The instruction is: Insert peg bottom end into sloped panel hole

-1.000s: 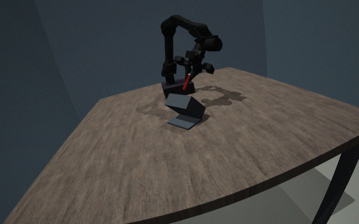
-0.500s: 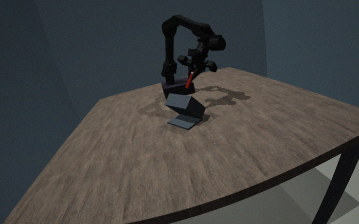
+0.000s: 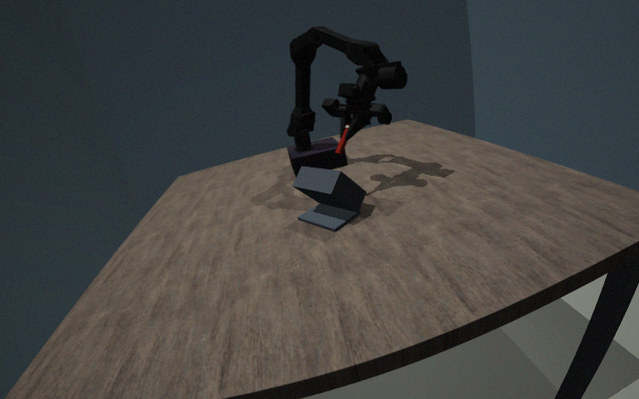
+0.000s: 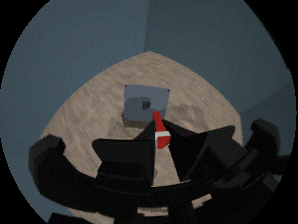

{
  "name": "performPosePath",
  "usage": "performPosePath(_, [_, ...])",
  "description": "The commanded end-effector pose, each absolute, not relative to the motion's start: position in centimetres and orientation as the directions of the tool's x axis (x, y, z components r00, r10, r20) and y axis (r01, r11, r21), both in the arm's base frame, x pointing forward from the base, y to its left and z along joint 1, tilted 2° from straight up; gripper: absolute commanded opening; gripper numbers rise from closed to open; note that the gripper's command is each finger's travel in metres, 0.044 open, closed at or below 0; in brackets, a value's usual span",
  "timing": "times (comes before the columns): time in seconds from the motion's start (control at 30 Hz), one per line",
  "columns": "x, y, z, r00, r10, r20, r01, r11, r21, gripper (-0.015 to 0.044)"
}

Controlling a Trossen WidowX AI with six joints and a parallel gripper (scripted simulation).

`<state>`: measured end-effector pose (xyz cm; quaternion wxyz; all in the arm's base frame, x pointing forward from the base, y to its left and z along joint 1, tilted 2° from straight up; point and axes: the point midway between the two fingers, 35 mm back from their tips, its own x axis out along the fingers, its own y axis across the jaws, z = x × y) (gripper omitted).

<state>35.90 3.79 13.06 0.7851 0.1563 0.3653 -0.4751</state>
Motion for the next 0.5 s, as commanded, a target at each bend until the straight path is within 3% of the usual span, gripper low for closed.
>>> performPosePath(0.0, [35.94,4.17,13.24,0.295,-0.638,-0.711,0.869,0.488,-0.079,0.0000])
performPosePath(0.47, [36.46,4.39,12.81,0.322,-0.645,-0.693,0.886,0.463,-0.019,0.0000])
